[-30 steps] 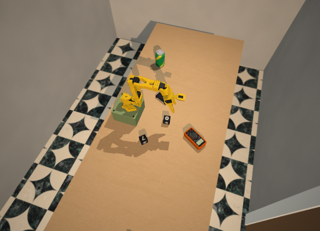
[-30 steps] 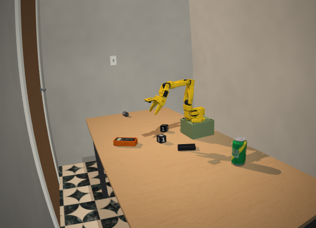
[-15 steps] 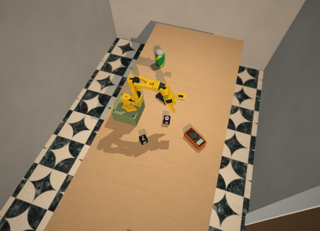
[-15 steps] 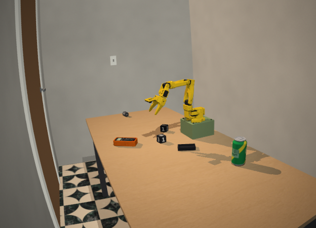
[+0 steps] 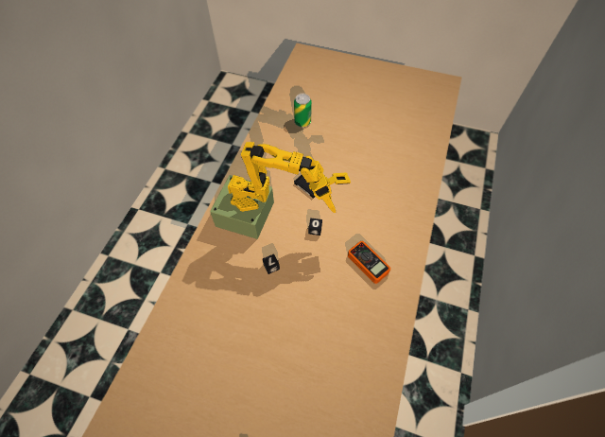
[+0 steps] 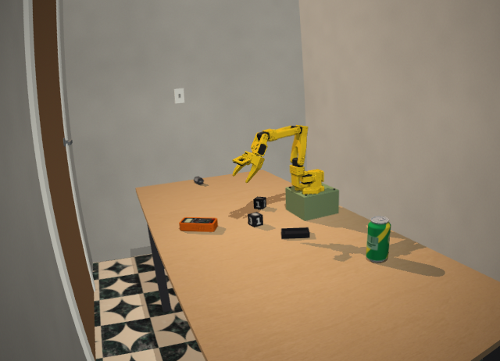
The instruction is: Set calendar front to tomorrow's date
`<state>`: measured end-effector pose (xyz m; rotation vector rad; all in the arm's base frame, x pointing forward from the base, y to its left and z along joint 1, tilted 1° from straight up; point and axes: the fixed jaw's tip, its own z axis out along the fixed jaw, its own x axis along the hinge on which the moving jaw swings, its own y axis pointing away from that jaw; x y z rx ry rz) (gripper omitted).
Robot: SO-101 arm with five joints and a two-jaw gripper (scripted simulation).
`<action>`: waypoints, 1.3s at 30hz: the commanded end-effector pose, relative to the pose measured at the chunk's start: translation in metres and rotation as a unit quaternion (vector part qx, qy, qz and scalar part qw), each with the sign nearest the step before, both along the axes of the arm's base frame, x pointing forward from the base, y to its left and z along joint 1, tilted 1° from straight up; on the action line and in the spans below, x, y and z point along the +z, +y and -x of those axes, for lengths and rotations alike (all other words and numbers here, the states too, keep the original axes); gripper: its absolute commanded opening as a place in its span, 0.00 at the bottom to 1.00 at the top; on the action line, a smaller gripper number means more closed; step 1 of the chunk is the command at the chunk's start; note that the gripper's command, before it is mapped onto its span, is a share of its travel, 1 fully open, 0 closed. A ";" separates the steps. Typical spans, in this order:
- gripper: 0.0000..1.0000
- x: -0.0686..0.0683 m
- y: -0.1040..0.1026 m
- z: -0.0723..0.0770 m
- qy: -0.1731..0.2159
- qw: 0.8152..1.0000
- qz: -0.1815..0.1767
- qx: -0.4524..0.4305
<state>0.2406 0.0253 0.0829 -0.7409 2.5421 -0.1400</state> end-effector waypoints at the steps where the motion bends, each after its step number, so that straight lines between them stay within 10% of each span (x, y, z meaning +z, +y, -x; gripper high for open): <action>1: 0.35 -0.001 -0.003 0.001 -0.010 0.999 0.025 0.042; 17: 0.35 -0.012 -0.013 0.004 -0.018 0.943 0.168 0.285; 39: 0.35 -0.020 -0.022 0.006 -0.020 0.845 0.270 0.461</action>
